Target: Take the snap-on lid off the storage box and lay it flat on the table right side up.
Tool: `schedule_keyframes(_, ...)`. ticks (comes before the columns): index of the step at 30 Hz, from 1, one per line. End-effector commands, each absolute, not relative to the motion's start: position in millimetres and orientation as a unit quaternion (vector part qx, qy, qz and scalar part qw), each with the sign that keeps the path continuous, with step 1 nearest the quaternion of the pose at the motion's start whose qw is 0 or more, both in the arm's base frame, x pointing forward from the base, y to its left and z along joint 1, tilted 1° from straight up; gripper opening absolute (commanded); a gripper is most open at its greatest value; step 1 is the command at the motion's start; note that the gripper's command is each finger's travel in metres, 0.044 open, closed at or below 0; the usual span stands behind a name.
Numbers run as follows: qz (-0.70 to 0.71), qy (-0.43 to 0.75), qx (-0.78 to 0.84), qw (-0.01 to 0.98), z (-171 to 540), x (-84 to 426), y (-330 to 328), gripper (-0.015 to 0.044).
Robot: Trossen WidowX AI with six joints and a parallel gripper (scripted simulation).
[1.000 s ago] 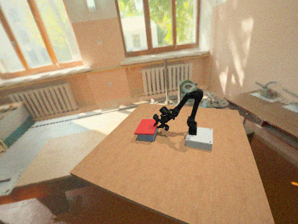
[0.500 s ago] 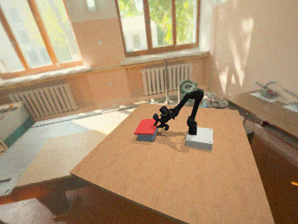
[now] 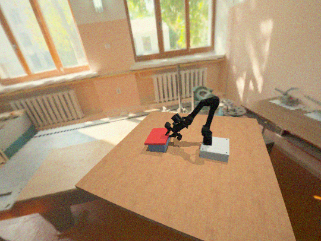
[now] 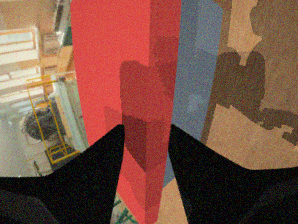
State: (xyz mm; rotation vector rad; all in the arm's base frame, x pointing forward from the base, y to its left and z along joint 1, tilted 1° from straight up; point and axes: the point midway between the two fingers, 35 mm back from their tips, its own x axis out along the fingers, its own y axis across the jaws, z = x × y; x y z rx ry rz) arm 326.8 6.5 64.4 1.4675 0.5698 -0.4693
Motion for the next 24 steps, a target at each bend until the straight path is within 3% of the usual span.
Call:
schedule_keyframes(1,-0.21,0.254,0.654,0.681,64.2,327.1,6.6,0.0)
schedule_keyframes(24,-0.209,0.254,0.654,0.681,64.3,329.0,6.7,0.0)
